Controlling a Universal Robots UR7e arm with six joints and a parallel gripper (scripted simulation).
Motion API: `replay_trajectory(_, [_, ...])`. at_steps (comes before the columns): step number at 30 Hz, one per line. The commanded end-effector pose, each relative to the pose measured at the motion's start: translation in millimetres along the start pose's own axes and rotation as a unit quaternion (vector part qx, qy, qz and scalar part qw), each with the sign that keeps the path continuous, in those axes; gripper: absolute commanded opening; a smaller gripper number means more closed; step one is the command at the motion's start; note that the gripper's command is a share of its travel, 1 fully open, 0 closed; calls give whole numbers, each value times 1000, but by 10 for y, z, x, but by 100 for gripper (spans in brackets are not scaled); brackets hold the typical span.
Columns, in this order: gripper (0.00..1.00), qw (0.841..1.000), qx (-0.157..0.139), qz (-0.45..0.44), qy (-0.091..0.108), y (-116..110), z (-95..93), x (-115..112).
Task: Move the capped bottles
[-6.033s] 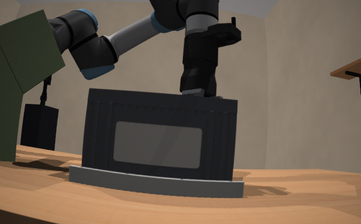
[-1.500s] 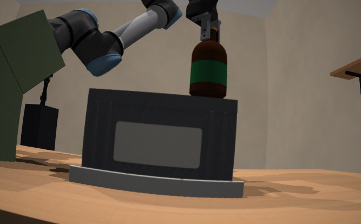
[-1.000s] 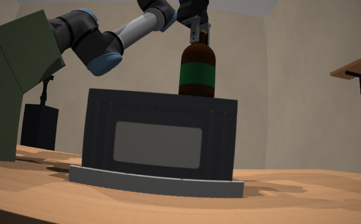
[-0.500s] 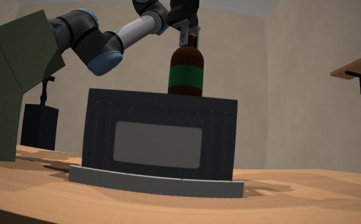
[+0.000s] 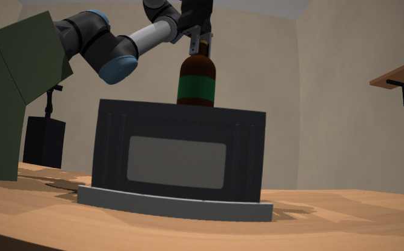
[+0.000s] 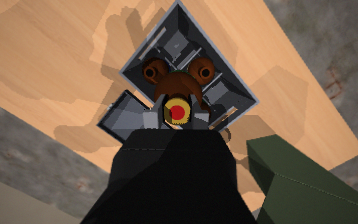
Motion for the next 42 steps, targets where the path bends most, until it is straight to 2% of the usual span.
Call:
replay_trajectory(1, [0, 1000, 1, 0, 0, -131, 13, -31])
replay_trajectory(5, [0, 1000, 1, 0, 0, -241, 16, -57])
replay_trajectory(8, [0, 1000, 0, 0, 0, -207, 6, -47])
replay_trajectory(22, [0, 1000, 1, 0, 0, -592, 18, -137])
replay_trajectory(25, [0, 1000, 0, 0, 0, -553, 6, -129])
replay_trajectory(39, [0, 1000, 1, 0, 0, -899, 20, -244])
replay_trajectory(42, [0, 1000, 0, 0, 0, -855, 8, -238])
Point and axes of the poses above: the point where the finger pads meet when closed, its own z axis back along the fingers, its own x axis across the jaws, y = z × x, the point moved 3 cm from there along z, back along the fingers, and after that the axes turned 15 degrees about z, right-handed, at the moved point
